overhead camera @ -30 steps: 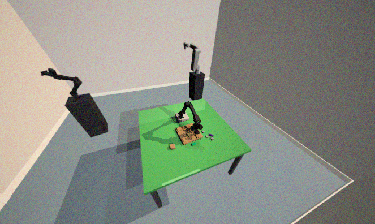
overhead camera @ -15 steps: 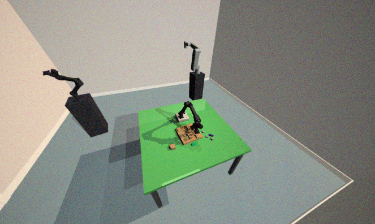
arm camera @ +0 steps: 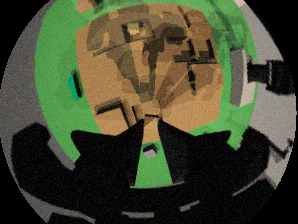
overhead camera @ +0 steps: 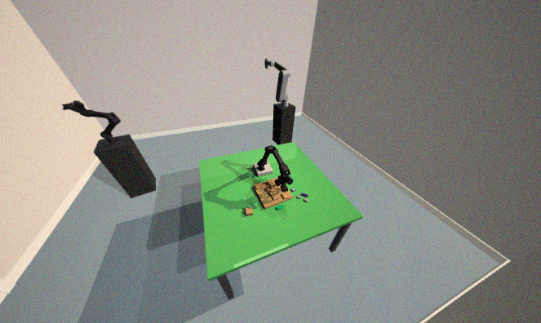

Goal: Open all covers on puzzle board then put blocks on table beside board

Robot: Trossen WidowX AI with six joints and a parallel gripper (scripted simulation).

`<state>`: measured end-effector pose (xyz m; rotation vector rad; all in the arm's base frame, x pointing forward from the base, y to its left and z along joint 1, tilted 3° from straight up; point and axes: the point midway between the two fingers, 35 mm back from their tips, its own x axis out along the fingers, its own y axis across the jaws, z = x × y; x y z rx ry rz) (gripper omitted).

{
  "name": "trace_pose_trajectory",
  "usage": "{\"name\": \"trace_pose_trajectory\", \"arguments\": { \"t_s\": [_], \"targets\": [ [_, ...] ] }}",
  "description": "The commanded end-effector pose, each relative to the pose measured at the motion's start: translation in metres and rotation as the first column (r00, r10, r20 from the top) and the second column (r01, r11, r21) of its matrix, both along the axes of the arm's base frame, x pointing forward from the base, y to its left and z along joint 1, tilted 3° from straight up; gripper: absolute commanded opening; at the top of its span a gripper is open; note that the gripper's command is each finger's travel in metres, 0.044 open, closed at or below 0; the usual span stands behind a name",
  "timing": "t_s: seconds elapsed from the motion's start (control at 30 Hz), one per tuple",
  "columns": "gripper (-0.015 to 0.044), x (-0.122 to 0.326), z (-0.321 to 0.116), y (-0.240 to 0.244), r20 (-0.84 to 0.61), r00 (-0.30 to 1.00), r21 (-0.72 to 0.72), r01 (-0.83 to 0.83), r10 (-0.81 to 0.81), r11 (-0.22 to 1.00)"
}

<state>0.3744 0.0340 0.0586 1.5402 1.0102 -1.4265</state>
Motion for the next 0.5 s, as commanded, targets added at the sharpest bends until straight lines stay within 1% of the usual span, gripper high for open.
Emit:
{"name": "trace_pose_trajectory", "arguments": {
  "t_s": [0.0, 0.23, 0.47],
  "targets": [
    [0.0080, 0.001, 0.009, 0.000, 0.010, 1.000, 0.003, -0.001, 0.001, 1.000],
    [0.0080, 0.000, 0.016, 0.000, 0.009, 1.000, 0.003, -0.001, 0.001, 1.000],
    [0.0080, 0.000, 0.033, -0.001, 0.010, 1.000, 0.003, -0.001, 0.001, 1.000]
  ]
}}
